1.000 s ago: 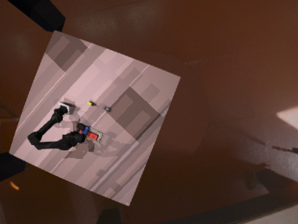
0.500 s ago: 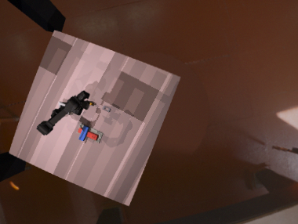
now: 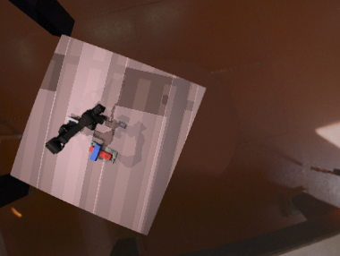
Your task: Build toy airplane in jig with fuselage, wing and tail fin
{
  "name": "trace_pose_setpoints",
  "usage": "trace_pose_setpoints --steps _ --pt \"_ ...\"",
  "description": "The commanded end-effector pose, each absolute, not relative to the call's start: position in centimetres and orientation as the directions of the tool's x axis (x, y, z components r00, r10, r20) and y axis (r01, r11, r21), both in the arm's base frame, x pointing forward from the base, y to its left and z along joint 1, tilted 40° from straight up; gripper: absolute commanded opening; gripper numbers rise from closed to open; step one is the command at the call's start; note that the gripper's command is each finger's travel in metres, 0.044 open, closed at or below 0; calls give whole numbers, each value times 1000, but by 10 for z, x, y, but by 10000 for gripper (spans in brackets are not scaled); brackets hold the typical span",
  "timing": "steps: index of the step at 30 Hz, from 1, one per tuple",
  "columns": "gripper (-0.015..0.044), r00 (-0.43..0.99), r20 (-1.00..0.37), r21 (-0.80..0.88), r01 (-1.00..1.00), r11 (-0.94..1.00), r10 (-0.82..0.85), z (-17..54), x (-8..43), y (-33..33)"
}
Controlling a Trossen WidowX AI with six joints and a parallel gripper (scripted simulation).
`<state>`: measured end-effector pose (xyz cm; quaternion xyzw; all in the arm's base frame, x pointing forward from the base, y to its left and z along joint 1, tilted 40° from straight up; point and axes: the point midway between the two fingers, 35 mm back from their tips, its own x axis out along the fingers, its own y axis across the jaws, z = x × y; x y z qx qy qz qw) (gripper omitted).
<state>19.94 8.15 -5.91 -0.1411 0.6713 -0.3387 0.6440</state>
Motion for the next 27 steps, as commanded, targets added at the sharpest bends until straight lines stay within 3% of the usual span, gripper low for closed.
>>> trace_pose_setpoints --steps 1,27 --pt "440 -119 -773 -631 246 736 -623 -66 200 77" --pt "440 -118 -773 -631 246 736 -624 -97 197 52"
